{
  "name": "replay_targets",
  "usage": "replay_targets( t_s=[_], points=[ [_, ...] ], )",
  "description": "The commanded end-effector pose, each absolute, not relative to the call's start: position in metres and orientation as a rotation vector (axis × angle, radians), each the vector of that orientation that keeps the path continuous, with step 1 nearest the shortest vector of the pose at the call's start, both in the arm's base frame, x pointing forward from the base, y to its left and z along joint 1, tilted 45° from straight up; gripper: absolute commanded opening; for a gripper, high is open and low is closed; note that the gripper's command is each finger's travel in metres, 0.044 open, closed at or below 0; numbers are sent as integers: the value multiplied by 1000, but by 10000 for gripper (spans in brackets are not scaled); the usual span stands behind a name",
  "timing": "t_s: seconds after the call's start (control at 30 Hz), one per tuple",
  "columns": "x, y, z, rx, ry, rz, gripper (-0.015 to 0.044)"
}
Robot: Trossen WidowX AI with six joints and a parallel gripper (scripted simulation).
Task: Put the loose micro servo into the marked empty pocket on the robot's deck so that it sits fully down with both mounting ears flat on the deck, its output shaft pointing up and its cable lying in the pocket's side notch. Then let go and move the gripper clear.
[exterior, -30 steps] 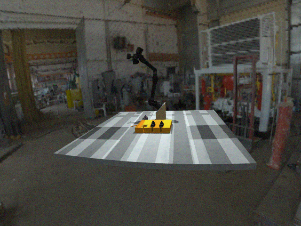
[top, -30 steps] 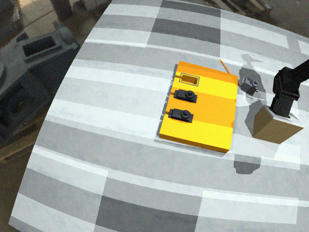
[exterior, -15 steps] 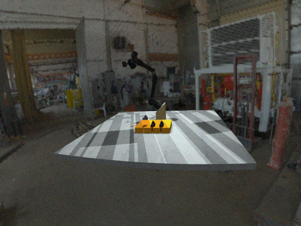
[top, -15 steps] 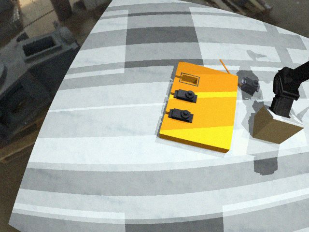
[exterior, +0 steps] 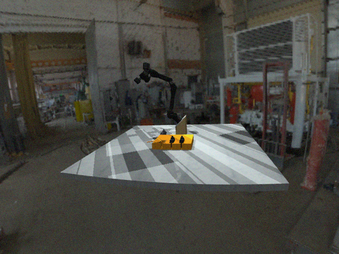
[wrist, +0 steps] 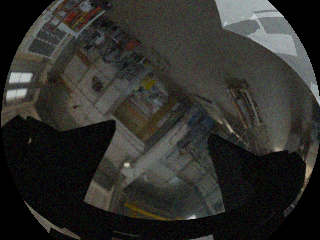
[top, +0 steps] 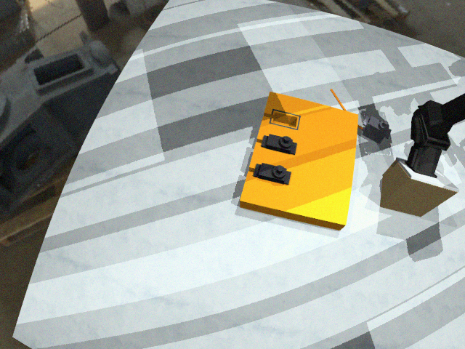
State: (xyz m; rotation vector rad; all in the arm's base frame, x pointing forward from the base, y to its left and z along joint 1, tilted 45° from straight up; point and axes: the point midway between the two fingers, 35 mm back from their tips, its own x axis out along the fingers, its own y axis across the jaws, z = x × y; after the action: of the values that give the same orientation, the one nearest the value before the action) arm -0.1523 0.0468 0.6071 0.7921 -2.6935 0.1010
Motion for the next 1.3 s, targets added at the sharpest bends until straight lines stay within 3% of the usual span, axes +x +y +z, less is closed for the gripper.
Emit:
replay_targets(
  t_s=[0.0, 0.43, 1.27],
  points=[
    [-146, 20, 602, 850, -2644, -77, 440],
    [-123, -44, 584, 986, -2446, -471, 440],
    [-96, -86, 567, 1072, -2203, -725, 440]
  ],
)
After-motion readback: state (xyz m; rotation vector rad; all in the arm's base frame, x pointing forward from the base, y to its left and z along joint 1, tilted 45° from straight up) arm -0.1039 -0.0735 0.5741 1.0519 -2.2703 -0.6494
